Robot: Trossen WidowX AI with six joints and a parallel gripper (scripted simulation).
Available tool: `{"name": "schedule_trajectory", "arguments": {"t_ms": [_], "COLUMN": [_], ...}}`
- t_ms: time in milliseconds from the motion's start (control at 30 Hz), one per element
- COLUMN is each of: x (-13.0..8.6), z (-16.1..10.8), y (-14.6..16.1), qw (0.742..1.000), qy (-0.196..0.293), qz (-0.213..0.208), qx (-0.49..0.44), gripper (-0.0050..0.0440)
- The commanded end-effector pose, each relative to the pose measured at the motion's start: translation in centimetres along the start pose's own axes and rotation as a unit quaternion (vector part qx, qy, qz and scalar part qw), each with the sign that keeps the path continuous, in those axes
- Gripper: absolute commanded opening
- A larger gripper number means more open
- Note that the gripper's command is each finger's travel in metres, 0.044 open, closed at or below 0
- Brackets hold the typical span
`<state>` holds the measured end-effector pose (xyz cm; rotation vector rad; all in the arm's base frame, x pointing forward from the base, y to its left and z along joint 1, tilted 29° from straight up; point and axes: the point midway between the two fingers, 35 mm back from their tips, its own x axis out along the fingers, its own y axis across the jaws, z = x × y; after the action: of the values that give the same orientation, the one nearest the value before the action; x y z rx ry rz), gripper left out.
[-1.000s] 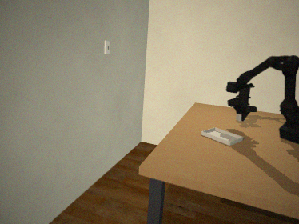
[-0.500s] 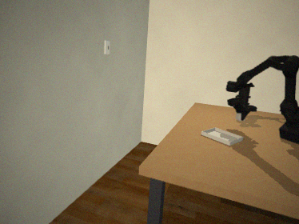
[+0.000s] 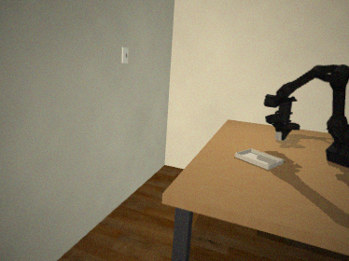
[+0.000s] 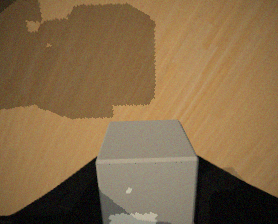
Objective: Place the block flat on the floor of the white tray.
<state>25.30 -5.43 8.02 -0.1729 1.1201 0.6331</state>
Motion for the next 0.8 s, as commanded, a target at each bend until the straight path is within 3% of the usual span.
{"name": "schedule_trajectory", "arguments": {"t_ms": [0,267,533,767], "x": [-0.5,-0.5,-0.5,-0.5], "z": [0.4,0.5,2.9,9.2], "y": [-0.1,0.0,1.5,5.8], "qw": [1.0,1.0,1.0,1.0], "qy": [-0.006,-0.006,-0.006,-0.006], "qz": [-0.008,-0.008,-0.008,-0.008], "qx": [-0.006,-0.006,-0.006,-0.006], "gripper": [0.0,0.0,0.0,0.0]}}
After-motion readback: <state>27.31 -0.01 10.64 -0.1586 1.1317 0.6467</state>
